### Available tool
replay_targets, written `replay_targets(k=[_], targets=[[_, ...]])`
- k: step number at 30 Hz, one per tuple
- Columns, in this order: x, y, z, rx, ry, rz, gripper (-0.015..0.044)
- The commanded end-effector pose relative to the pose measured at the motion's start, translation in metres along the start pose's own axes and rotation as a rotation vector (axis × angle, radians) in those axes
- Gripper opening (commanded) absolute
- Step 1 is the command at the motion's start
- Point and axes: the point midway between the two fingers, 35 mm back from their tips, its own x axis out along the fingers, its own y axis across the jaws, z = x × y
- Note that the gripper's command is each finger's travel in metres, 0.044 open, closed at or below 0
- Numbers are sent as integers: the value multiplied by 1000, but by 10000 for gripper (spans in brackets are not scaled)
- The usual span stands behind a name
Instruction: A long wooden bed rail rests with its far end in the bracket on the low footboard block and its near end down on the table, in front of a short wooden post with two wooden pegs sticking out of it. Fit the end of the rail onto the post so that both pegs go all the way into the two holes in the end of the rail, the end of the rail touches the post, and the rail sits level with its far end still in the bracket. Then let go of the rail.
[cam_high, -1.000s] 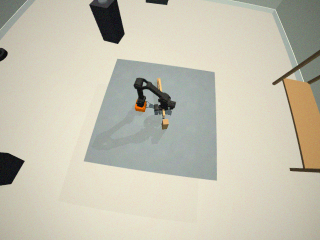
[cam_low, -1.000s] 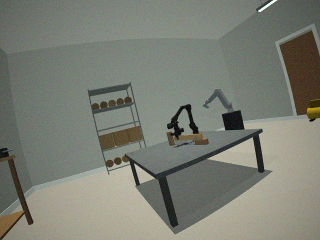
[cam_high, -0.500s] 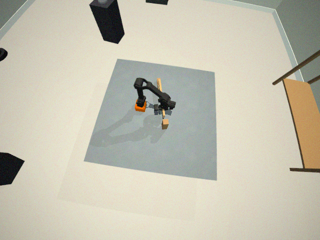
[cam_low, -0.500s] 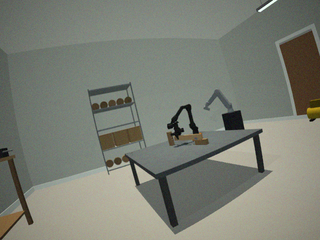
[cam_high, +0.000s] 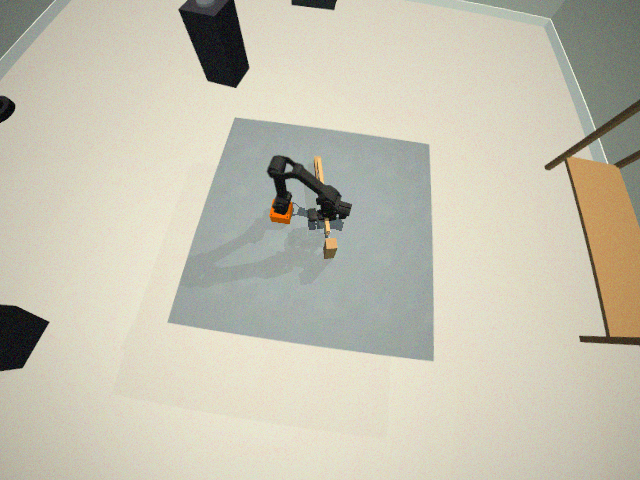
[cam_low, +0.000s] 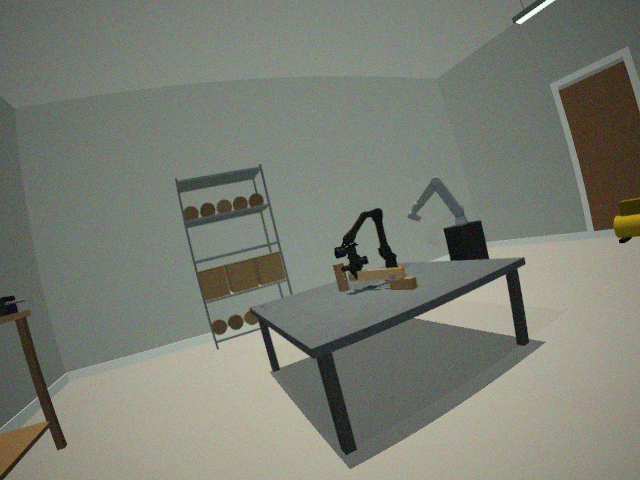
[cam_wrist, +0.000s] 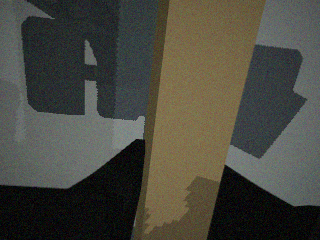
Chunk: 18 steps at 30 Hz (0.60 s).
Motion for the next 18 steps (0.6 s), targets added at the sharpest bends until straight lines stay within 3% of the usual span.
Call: replay_targets(k=[1,18], targets=[[0,-1,0,0,0,-6,0],[0,0,-4,0,1,-6,0]])
